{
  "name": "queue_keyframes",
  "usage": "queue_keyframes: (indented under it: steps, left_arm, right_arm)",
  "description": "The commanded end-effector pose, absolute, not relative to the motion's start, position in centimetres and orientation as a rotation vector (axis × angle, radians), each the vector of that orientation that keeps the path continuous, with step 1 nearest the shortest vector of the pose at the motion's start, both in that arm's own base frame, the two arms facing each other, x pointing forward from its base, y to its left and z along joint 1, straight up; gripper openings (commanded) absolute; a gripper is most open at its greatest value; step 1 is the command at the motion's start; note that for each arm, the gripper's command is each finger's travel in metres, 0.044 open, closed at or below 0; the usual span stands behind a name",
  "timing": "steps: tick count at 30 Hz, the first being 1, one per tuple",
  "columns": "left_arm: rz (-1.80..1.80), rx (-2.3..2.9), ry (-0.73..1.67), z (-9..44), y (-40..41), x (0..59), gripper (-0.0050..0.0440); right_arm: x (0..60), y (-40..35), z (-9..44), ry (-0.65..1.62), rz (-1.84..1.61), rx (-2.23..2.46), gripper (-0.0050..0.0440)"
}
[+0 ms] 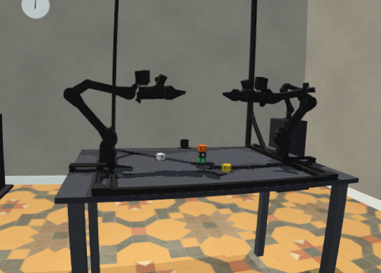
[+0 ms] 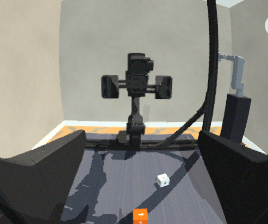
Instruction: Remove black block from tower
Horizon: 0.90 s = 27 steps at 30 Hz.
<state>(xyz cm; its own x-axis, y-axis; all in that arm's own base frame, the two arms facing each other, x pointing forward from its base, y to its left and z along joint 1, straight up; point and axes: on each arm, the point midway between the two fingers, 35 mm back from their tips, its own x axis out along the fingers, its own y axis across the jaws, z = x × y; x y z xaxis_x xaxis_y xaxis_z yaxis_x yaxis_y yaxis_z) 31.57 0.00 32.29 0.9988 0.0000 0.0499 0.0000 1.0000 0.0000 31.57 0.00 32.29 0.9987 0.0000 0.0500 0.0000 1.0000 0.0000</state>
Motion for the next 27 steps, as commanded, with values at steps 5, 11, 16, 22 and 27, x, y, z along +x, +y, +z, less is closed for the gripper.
queue_keyframes:
  steps: [5, 11, 16, 22, 27]
  left_arm:
    - [0.0, 0.0, -0.05, 32.3, 0.0, 31.6, 0.04]
    - [0.0, 0.0, -0.05, 32.3, 0.0, 31.6, 0.04]
    - [0.0, 0.0, -0.05, 32.3, 0.0, 31.6, 0.04]
    - [0.0, 0.0, -0.05, 32.3, 0.0, 31.6, 0.04]
    - [0.0, 0.0, -0.05, 32.3, 0.0, 31.6, 0.04]
  right_arm:
    - [31.6, 0.0, 32.3, -0.05, 0.0, 0.0, 0.04]
    - [31.6, 0.0, 32.3, -0.05, 0.0, 0.0, 0.04]
    - [31.6, 0.0, 32.3, -0.05, 0.0, 0.0, 0.04]
    - [34.9, -0.2, 30.7, 0.143, -0.03, 0.189, 0.04]
    - [38.0, -0.5, 29.0, 0.312, -0.093, 0.376, 0.04]
